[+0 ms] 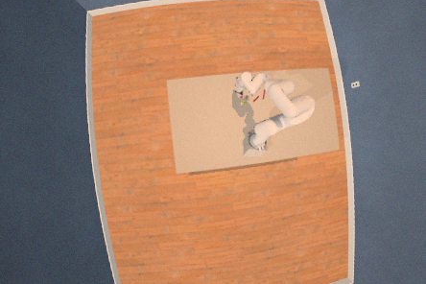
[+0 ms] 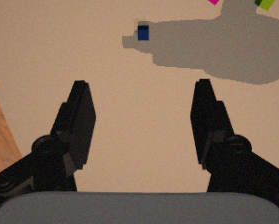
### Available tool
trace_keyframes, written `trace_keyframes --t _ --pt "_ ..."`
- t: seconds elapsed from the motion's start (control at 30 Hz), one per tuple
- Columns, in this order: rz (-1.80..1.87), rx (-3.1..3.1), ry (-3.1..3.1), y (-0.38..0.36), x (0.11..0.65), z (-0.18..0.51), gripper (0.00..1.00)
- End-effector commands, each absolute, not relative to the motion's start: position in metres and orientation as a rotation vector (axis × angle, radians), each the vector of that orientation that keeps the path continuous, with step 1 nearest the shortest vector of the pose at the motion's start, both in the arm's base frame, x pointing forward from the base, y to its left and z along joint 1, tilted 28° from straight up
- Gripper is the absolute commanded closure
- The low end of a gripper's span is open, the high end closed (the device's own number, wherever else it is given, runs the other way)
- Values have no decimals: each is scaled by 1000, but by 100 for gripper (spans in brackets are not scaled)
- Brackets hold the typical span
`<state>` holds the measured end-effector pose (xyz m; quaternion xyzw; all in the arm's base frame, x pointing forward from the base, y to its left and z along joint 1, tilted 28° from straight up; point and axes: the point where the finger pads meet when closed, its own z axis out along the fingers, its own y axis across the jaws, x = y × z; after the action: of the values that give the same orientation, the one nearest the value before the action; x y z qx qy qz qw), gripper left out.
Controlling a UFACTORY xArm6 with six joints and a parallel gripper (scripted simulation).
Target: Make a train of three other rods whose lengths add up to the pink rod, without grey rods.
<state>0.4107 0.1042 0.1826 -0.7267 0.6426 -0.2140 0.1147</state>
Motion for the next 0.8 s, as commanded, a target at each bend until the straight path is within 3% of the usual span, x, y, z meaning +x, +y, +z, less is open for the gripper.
trace_keyframes --t 0.0,0.5,0.77 --pt "-629 -2127 1881 105 411 184 0" --pt "-627 -2128 1882 103 411 184 0" --pt "-582 -2120 1902 38 402 171 0"
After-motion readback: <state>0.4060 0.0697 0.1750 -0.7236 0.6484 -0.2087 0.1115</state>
